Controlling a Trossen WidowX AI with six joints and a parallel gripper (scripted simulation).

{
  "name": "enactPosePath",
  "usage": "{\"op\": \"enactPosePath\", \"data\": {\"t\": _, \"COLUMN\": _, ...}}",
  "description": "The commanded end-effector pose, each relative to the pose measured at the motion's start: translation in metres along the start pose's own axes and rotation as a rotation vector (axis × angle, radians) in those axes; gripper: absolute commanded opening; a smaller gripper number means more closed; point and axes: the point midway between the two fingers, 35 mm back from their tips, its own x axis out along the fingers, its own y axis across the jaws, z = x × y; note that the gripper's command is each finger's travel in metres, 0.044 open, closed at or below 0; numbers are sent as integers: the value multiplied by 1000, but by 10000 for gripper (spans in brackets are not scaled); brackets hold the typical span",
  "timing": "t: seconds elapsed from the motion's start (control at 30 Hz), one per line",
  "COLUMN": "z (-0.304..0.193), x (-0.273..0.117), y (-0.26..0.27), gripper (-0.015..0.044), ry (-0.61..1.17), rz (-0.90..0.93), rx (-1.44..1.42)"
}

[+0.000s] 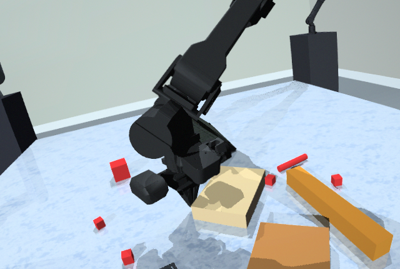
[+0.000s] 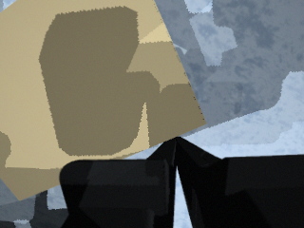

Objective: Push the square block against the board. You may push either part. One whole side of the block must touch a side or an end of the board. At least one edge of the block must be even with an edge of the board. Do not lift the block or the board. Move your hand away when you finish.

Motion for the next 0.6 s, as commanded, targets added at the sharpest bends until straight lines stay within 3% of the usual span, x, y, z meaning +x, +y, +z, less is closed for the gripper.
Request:
{"op": "enactPosePath", "data": {"t": 0.0, "z": 7, "x": 1, "y": 3, "gripper": 0, "ry": -5, "rz": 6, "rx": -5}}
{"op": "enactPosePath", "data": {"t": 0.57, "z": 6, "x": 1, "y": 3, "gripper": 0, "ry": -5, "rz": 7, "rx": -5}}
